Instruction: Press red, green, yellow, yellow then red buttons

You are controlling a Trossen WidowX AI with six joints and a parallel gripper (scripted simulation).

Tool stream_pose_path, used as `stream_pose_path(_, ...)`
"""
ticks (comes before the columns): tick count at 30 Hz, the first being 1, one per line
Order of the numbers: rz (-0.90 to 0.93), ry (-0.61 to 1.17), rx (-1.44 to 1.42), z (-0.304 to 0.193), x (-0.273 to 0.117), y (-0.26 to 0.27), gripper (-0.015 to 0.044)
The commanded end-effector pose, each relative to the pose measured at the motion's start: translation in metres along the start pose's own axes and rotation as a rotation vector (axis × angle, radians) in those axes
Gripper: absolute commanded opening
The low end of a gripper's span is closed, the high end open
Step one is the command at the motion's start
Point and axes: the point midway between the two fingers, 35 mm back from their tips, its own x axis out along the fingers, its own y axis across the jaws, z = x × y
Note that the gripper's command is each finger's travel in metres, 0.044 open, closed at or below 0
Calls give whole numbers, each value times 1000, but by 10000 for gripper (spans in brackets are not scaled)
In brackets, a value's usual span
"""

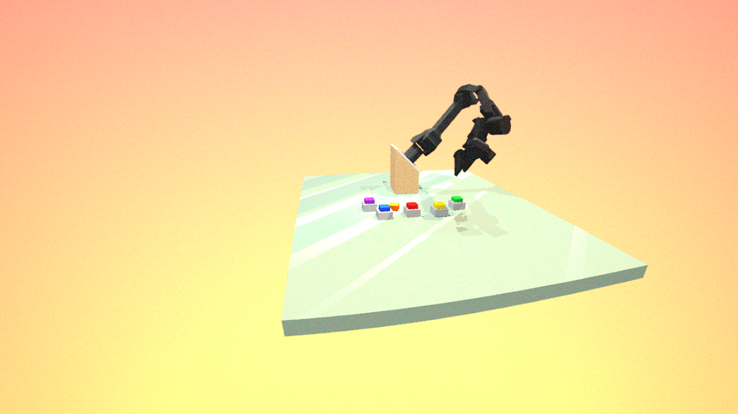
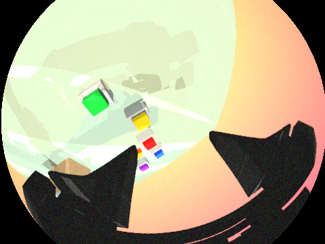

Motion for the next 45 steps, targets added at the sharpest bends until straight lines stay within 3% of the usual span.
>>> stream_pose_path(1, 201, 3, 338, -41, 33, -6, 400)
stream_pose_path(11, 629, -106, 1226, -139, 88, 1, 400)
stream_pose_path(21, 657, -121, 1289, -145, 91, 3, 400)
stream_pose_path(26, 658, -123, 1289, -119, 138, 25, 269)
stream_pose_path(35, 659, -123, 1289, -118, 141, 26, 32)
stream_pose_path(45, 659, -123, 1289, -118, 141, 26, 20)
